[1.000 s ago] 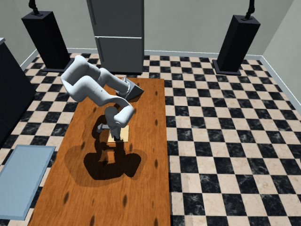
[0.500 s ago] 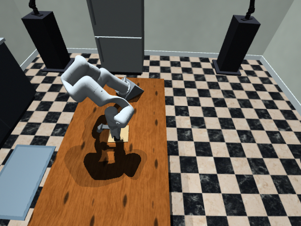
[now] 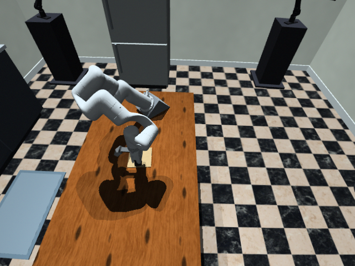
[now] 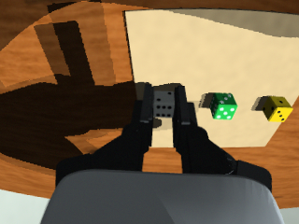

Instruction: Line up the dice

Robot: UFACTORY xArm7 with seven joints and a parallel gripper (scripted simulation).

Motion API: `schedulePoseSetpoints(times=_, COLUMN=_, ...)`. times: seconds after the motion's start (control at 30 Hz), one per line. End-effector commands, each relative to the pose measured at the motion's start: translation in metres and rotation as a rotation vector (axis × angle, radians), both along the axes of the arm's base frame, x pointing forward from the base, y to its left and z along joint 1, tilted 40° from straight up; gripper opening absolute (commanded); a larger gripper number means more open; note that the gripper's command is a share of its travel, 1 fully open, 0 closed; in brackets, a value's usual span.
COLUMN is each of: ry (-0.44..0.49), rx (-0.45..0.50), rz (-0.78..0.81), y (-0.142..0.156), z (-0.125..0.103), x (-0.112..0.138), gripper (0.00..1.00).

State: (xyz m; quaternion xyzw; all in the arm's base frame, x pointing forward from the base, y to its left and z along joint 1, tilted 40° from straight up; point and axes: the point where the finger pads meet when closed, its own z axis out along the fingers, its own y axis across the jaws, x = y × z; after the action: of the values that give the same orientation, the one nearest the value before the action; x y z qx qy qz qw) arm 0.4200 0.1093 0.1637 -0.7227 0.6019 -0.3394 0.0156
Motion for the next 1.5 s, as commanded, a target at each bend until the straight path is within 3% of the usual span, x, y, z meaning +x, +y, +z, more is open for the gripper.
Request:
schedulePoseSetpoints(times=0.0, ry=-0.002, rx=0.002, rz=0.002, y=0.0014, z=0.0007, x=0.0001, gripper=0.11)
schedulePoseSetpoints(times=0.97, ry=-0.002, rx=0.002, rz=0.002, y=0.0014, z=0.0007, x=0.0001, gripper=0.11)
schedulePoseSetpoints(times=1.47, ry=-0.002, rx=0.002, rz=0.002, y=0.0014, z=0.0007, x=0.0001, gripper=0.31)
